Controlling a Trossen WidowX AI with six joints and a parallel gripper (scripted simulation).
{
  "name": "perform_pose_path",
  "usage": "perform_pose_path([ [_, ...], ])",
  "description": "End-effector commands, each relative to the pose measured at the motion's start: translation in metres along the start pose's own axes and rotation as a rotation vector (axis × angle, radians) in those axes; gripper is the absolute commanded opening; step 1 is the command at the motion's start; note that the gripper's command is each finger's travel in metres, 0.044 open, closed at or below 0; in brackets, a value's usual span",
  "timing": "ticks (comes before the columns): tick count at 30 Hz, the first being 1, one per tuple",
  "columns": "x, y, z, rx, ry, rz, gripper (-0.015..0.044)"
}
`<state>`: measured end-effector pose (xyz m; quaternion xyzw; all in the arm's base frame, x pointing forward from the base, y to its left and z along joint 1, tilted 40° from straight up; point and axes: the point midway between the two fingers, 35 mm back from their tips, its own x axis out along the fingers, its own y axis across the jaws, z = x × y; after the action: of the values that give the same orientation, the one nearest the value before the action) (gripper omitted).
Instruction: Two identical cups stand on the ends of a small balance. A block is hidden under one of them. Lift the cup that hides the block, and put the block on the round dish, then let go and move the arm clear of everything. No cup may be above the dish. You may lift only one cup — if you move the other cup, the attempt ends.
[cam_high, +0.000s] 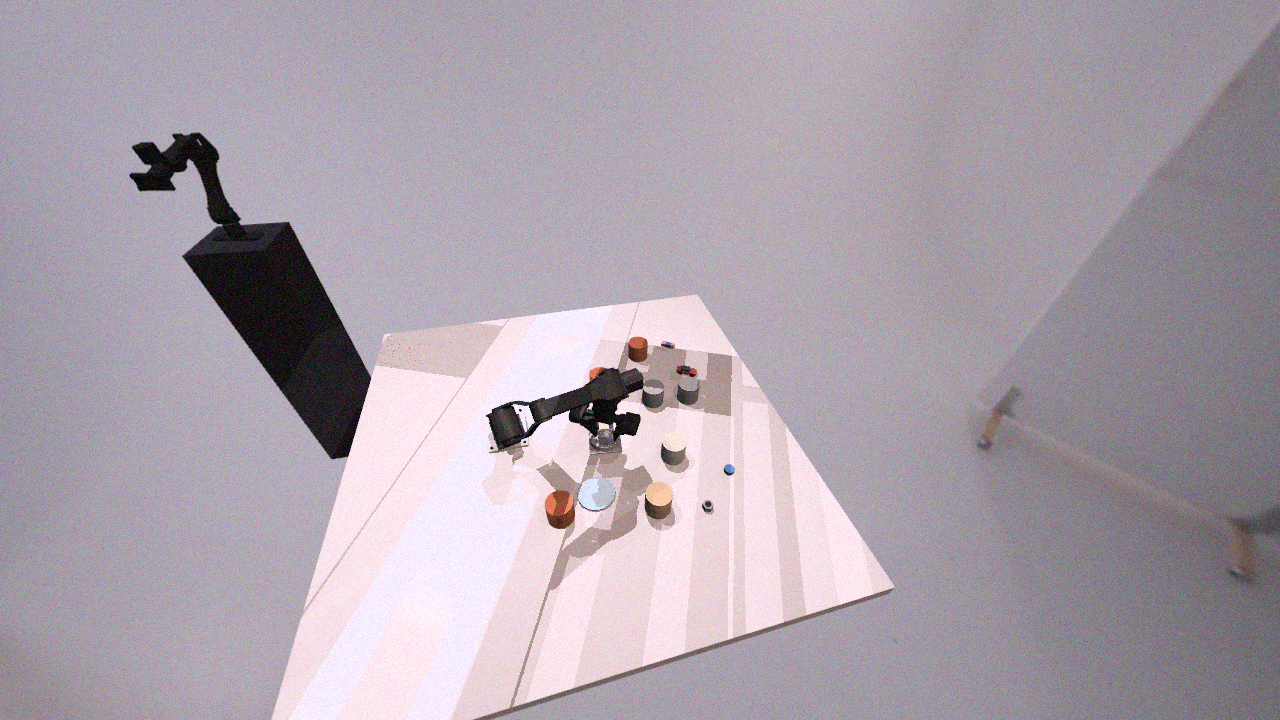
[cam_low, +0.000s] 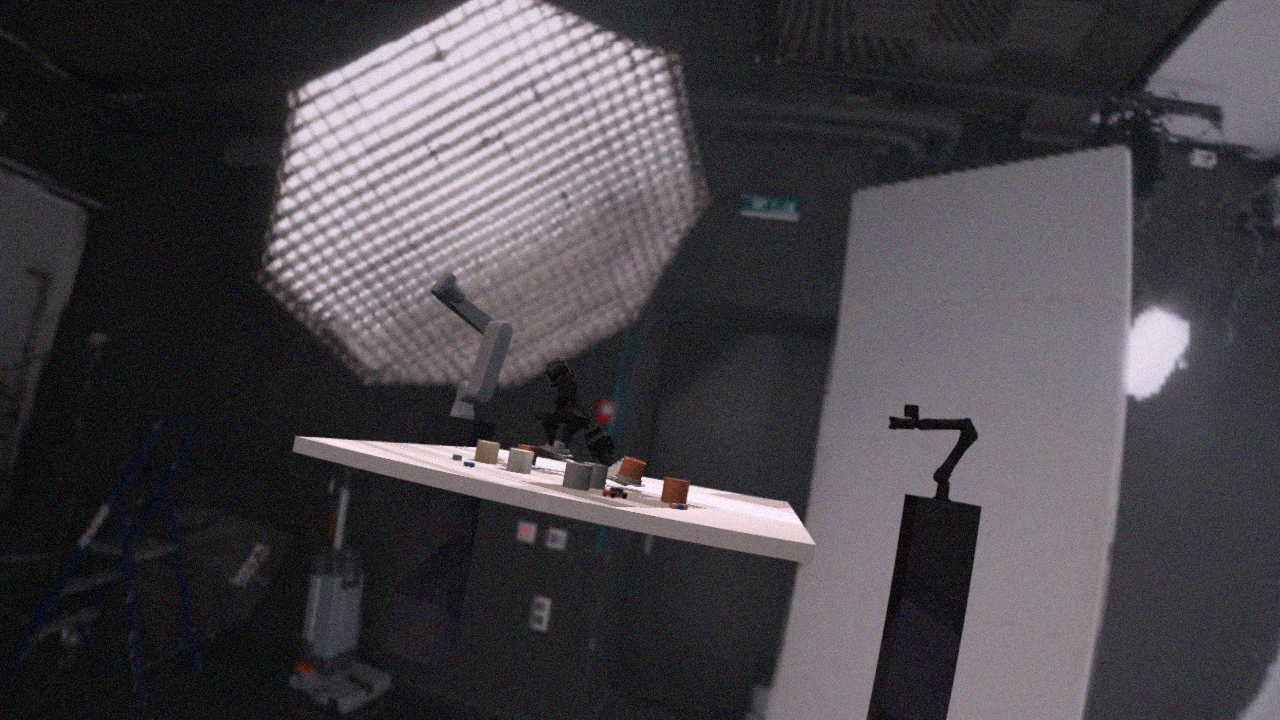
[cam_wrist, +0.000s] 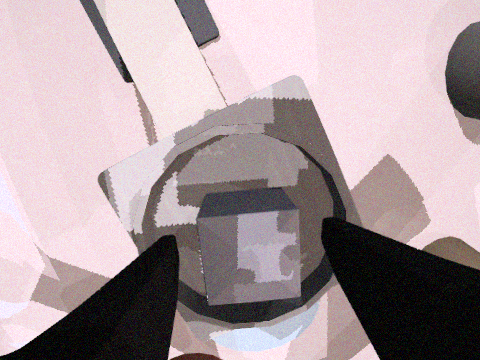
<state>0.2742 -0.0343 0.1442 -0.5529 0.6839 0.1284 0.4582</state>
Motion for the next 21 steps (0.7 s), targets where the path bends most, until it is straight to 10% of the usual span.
perform_pose_path([
  [1, 0.006, 0.001, -0.001, -0.004, 0.004, -0.002, 0.0260],
  [21, -0.029, -0.001, 0.001, -0.023, -0.034, -0.041, 0.0000],
])
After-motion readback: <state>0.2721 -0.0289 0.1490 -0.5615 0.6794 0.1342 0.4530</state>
